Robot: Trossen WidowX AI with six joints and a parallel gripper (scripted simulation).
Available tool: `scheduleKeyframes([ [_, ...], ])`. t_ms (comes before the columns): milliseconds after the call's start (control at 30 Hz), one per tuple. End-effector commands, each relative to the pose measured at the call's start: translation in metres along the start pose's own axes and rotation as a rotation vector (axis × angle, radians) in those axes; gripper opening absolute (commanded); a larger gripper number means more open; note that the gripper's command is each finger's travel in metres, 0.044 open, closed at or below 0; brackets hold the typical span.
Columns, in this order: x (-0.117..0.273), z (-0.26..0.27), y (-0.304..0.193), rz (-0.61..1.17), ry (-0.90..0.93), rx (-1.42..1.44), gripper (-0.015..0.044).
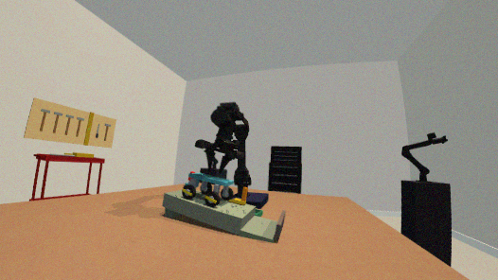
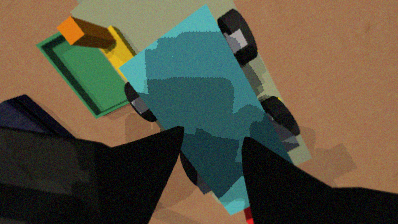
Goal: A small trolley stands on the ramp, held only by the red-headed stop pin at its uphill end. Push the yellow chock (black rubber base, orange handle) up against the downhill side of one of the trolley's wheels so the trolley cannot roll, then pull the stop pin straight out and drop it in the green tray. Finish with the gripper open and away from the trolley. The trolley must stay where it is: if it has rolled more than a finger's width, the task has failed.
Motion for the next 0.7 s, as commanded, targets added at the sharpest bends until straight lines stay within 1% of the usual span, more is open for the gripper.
scheduleKeyframes([
  [0, 0.001, -0.013, -0.012, 0.032, -0.012, 0.125, 0.019],
  [500, 0.004, -0.055, -0.069, 0.168, 0.031, 0.676, 0.019],
  [667, 0.004, -0.057, -0.072, 0.173, 0.036, 0.701, 0.019],
])
Point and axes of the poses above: the point midway between the two fingers, 35 mm back from their tips, its own x axis back along the fingers, its own z axis across the jaws, y = z × x, the point moved 5 cm from there along x, back along the fingers, and after that the axes turned 3 degrees about -x, right-handed, at the moved point
